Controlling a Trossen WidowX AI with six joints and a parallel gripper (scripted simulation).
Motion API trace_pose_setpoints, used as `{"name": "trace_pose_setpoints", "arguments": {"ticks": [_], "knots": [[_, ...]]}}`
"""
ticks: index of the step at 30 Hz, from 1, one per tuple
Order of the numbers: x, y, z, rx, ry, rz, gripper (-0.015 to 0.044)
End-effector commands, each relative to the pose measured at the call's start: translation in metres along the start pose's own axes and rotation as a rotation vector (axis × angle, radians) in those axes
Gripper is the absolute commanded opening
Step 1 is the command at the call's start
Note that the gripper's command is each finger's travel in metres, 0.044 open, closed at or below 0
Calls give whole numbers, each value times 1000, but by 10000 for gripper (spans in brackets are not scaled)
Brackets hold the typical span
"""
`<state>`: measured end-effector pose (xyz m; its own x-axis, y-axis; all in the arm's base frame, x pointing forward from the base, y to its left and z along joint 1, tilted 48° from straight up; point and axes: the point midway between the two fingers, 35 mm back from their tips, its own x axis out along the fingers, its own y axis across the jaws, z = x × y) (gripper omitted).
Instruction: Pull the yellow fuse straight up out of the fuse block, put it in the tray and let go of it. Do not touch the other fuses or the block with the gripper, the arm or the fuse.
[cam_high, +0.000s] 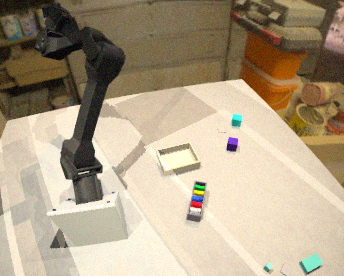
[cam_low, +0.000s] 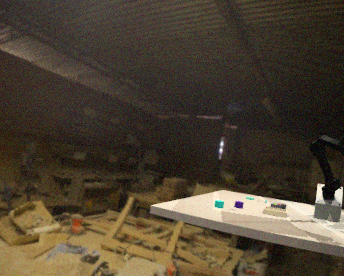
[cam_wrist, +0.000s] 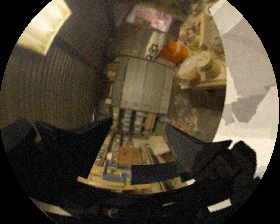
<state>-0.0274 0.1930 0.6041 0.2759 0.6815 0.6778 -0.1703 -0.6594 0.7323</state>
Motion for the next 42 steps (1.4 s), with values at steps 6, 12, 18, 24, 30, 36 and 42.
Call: {"name": "trace_pose_setpoints", "arguments": {"ticks": [6, 12, 18, 24, 30, 36, 42], "knots": [[14, -16, 1, -183, -35, -10, 243], [40, -72, -1, -500, -10, -75, 85], [63, -143, 20, -775, 31, -198, 74], [75, -217, 68, -998, 75, -373, 74], [70, -279, 132, -1143, 115, -569, 74], [43, -326, 206, -1229, 139, -794, 74], [0, -358, 280, -1253, 153, -1021, 74]]}}
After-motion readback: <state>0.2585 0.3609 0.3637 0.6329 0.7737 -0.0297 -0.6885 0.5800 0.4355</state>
